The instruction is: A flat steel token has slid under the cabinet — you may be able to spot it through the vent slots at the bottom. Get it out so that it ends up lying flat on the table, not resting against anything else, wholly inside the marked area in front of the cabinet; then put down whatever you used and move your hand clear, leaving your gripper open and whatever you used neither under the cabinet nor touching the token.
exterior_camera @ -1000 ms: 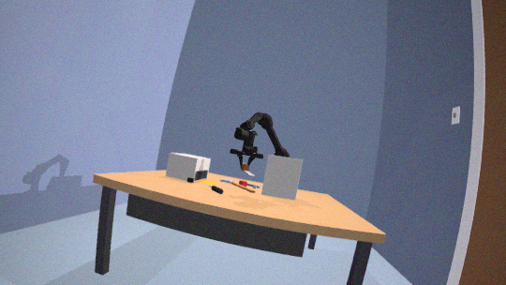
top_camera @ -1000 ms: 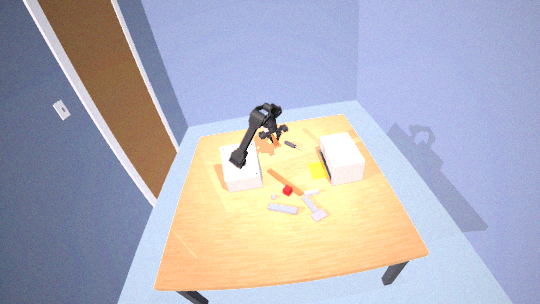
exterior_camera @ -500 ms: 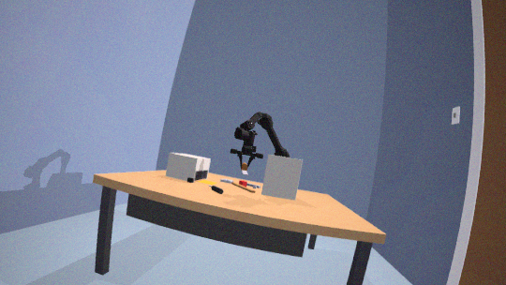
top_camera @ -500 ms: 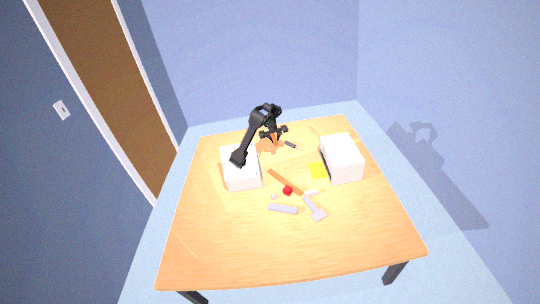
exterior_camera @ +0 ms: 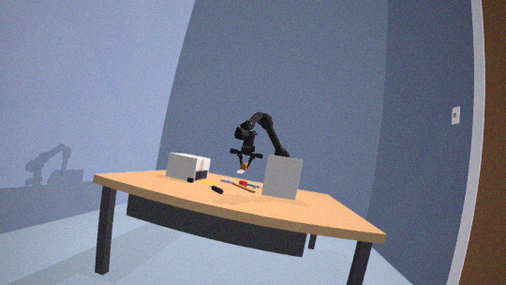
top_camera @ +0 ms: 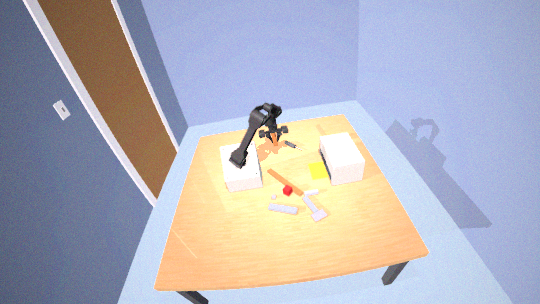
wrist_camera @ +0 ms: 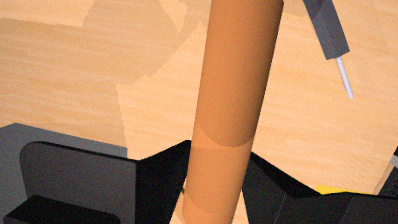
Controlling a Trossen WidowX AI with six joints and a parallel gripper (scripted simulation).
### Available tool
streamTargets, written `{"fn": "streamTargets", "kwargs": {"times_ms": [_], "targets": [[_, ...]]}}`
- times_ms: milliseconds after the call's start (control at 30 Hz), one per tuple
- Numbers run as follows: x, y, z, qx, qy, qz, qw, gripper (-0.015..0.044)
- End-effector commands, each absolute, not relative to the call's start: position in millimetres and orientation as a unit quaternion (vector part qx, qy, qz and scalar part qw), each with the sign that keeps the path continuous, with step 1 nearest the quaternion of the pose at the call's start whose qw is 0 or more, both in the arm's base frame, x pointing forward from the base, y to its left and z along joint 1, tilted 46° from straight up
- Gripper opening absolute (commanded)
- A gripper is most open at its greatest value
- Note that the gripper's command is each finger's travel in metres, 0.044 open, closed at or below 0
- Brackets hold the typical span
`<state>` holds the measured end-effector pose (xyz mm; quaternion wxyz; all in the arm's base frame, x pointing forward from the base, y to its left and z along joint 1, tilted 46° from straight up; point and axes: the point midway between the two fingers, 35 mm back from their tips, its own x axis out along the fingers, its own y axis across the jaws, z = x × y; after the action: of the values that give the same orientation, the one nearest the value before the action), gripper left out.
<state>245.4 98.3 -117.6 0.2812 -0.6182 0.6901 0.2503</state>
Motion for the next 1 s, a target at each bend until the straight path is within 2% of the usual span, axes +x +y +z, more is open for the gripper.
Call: {"fn": "streamTargets", "kwargs": {"times_ms": [0,967], "targets": [[245.5,100.1,-117.4,-0.609,0.695,0.240,0.297,0.0000],[245.5,99.5,-116.8,-0.571,0.718,0.158,0.366,0.0000]]}}
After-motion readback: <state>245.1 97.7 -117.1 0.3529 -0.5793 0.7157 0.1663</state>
